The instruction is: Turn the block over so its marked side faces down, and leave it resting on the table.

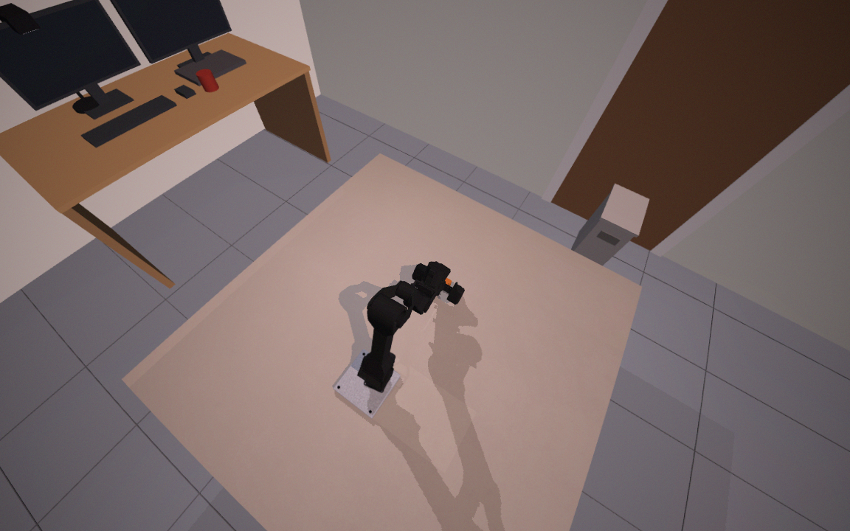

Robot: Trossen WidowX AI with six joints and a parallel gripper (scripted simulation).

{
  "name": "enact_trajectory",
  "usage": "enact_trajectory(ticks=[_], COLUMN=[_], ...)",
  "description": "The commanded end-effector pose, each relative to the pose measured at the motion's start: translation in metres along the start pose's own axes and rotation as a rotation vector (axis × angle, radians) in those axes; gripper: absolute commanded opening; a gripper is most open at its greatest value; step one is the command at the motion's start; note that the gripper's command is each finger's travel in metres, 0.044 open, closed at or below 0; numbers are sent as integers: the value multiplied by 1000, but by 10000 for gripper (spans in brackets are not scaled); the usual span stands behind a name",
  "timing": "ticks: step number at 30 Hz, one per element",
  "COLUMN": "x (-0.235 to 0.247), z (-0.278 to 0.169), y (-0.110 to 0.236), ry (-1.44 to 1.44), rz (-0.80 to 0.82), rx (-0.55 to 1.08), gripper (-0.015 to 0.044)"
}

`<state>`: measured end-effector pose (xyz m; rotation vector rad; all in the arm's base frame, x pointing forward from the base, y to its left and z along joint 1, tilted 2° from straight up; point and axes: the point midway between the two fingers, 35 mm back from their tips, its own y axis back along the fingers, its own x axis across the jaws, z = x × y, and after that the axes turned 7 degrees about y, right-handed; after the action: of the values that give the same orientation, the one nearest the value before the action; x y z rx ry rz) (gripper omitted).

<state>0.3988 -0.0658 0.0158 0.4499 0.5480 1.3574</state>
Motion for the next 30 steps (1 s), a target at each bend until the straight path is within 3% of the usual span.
enact_trajectory(ticks=[1,7,21,30], x=[-6,-6,-6,-8], z=[43,38,39,64], y=[48,71,71,58], ry=[-7,-6,-6,-3], rz=[35,46,47,77], rx=[226,334,340,582], gripper=[440,440,440,440])
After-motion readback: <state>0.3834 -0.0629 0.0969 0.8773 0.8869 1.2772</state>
